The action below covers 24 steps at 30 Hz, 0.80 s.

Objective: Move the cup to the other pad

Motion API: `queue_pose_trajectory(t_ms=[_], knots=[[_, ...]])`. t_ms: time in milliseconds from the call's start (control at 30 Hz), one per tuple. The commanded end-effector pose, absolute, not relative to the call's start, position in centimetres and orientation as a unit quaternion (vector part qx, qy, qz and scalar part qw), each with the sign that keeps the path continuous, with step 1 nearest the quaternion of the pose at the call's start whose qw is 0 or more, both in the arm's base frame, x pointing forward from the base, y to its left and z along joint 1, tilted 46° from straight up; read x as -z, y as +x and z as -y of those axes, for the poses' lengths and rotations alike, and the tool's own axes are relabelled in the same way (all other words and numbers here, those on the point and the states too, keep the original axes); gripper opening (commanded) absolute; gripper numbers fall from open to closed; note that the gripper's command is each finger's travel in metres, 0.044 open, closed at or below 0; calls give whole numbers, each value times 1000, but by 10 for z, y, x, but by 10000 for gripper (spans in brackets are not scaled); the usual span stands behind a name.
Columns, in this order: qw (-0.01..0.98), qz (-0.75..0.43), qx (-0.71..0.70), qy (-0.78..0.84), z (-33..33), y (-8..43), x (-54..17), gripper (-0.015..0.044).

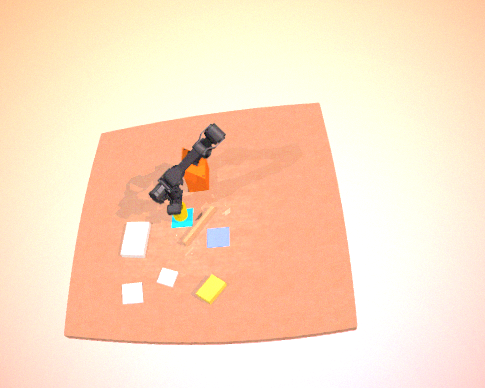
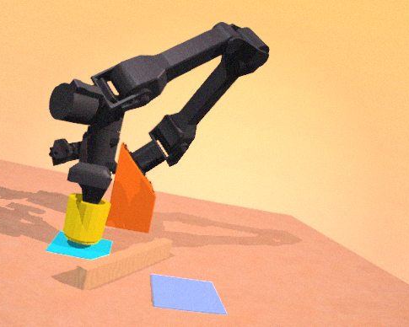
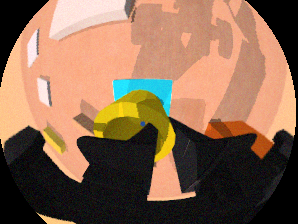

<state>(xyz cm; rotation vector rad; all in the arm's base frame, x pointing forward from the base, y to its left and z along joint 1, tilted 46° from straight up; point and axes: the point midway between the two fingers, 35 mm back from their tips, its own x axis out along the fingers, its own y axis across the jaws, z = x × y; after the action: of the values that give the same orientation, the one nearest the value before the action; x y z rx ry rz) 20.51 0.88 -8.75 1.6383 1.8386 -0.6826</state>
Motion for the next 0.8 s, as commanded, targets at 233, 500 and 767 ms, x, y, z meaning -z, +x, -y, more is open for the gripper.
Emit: queue_pose_trajectory(t_ms=[233,500,767], knots=[[289,-689,255,614,-13,204,91,0],[289,-689,255,614,-13,204,91,0],[289,-689,255,614,-13,204,91,147]])
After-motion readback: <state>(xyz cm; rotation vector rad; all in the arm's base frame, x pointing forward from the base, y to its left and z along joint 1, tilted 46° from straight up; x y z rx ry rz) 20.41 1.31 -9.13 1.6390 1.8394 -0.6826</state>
